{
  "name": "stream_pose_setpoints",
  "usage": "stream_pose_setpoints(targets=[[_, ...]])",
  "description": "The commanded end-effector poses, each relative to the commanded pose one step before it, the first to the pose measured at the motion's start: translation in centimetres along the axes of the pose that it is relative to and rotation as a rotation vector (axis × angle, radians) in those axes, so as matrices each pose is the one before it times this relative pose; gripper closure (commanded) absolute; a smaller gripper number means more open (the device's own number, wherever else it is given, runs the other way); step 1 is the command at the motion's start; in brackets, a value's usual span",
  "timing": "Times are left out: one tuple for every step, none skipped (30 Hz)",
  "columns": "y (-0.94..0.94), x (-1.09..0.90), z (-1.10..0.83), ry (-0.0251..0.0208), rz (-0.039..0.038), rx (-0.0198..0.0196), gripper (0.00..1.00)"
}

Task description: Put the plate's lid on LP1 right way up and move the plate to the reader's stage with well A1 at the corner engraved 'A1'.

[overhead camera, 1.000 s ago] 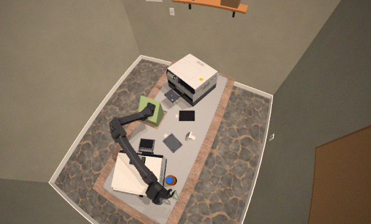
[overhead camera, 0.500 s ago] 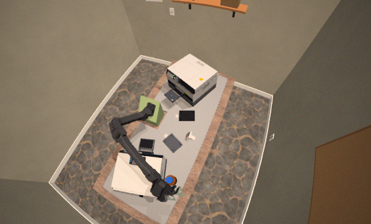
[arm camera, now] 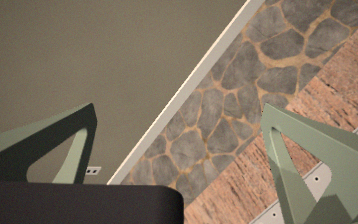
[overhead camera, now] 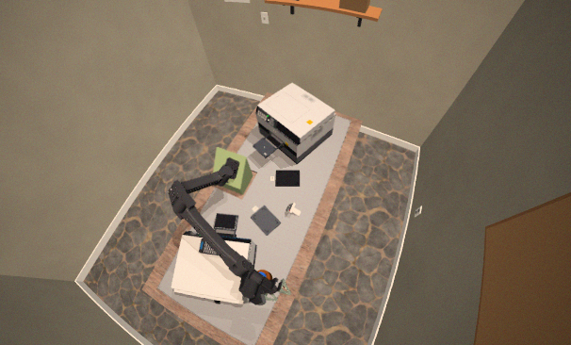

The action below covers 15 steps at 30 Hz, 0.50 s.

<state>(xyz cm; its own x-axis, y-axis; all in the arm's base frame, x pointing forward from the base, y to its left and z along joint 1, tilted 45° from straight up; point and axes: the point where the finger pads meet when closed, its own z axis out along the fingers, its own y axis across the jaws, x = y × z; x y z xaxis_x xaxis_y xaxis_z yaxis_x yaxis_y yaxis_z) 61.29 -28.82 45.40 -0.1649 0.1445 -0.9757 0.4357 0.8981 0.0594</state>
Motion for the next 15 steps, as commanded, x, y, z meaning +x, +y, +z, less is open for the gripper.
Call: stream_pose_setpoints(targets=[[3.641,-0.611,-1.015,-0.03821,-0.00525,-0.05194,0.00],[0.386,0.792,0.217,0.04862,0.01145,-0.01051,0.00],[0.307,0.381,0.164,0.03916,0.01251,-0.00843,0.00],[0.152,0.321,0.185,0.01039,0.00517,0.00108,0.00],[0.000,0.000,0.000,0.00000,0.00000,0.00000,0.00],[0.000,0.000,0.000,0.00000,0.00000,0.00000,0.00],[-0.589,-0.300,-0.027,0.01460,0.00898,0.00703,0.00],[-0.068,0.149,0.029,0.03017,0.01097,0.00026,0.00],[-0.019,0.158,0.077,0.02487,0.00961,0.00020,0.00],[0.152,0.264,0.099,-0.00978,-0.00053,0.00610,0.00],[0.212,0.437,0.079,-0.00528,-0.00105,0.00378,0.00],[0.335,0.450,0.065,-0.00512,-0.00135,0.00000,0.00],[0.605,0.382,-0.116,-0.00503,-0.00209,-0.00390,0.00],[0.485,0.438,-0.108,-0.00329,-0.00079,-0.00565,0.00],[0.543,0.437,-0.110,-0.00236,-0.00182,-0.00855,0.00]])
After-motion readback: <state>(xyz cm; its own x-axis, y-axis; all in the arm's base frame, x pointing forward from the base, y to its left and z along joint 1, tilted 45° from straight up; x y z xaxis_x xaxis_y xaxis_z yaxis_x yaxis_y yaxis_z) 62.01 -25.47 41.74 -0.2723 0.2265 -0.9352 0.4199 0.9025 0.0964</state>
